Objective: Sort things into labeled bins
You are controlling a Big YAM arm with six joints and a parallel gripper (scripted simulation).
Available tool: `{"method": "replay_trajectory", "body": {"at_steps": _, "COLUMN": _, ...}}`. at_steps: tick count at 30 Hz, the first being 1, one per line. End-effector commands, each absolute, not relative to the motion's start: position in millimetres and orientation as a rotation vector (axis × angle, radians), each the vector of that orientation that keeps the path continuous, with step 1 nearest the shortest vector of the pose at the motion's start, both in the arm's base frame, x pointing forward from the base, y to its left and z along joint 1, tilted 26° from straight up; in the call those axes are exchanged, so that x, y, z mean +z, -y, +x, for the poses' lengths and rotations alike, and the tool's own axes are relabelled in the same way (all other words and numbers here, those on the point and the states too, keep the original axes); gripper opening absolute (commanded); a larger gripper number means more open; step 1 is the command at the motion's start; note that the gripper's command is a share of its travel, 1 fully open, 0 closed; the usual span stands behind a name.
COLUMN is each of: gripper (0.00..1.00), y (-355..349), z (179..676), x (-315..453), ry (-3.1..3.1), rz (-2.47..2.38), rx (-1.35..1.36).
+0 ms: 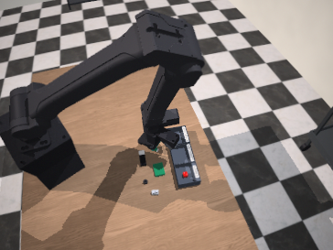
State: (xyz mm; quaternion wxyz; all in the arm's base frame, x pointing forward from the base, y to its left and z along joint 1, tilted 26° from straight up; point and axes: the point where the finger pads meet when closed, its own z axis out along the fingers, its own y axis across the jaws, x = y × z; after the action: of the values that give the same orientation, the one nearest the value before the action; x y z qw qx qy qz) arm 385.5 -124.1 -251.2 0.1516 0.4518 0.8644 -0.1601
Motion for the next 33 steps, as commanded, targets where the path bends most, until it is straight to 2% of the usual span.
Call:
{"method": "replay_trajectory", "body": {"at_steps": 1, "gripper": 0.08, "y": 114, "z": 388, "x": -232, "ry": -2.472, "rz": 1.286, "rx": -0.453}}
{"method": "replay_trajectory", "body": {"at_steps": 16, "gripper": 0.08, "y": 97, "z": 383, "x": -193, "ry": -2.467, "rz": 1.29, "rx": -0.451}}
{"method": "replay_trajectory", "body": {"at_steps": 19, "gripper": 0.08, "y": 98, "z": 370, "x": -207, "ry": -2.496, "rz": 1.302, "rx": -0.475}}
{"method": "replay_trajectory", "body": {"at_steps": 33, "gripper": 0.08, "y": 102, "z": 382, "x": -199, "ry": -2.47, "rz": 1.293, "rx": -0.453}}
